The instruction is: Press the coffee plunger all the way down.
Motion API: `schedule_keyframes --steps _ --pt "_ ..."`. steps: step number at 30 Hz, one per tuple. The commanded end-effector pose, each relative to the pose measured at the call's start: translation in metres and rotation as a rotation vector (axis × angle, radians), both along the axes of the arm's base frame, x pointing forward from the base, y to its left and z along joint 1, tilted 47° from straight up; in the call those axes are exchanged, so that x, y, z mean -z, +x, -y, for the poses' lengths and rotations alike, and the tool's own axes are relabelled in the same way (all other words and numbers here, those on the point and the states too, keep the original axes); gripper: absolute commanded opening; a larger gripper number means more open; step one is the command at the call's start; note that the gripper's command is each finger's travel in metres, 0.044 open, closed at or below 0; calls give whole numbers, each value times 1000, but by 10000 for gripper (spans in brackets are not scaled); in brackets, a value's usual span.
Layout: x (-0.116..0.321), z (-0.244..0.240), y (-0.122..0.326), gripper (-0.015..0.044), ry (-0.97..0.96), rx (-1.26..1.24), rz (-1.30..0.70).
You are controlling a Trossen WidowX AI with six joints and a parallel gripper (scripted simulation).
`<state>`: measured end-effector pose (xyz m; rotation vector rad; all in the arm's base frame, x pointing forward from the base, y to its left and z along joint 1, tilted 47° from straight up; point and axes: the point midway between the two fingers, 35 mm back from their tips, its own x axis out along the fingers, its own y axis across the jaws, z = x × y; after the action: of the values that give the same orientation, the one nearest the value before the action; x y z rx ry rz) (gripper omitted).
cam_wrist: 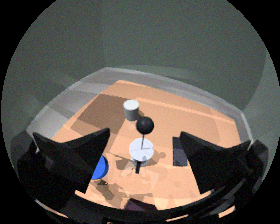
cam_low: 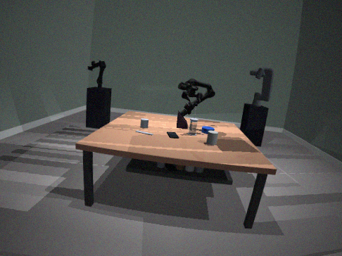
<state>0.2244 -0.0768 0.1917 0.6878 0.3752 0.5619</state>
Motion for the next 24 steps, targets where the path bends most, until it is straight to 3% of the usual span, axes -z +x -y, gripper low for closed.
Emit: schedule_keyframes --steps 1,24 --pt "3 -2 1 440 0 0 13" --pt "18 -16 21 440 -37 -18 -13"
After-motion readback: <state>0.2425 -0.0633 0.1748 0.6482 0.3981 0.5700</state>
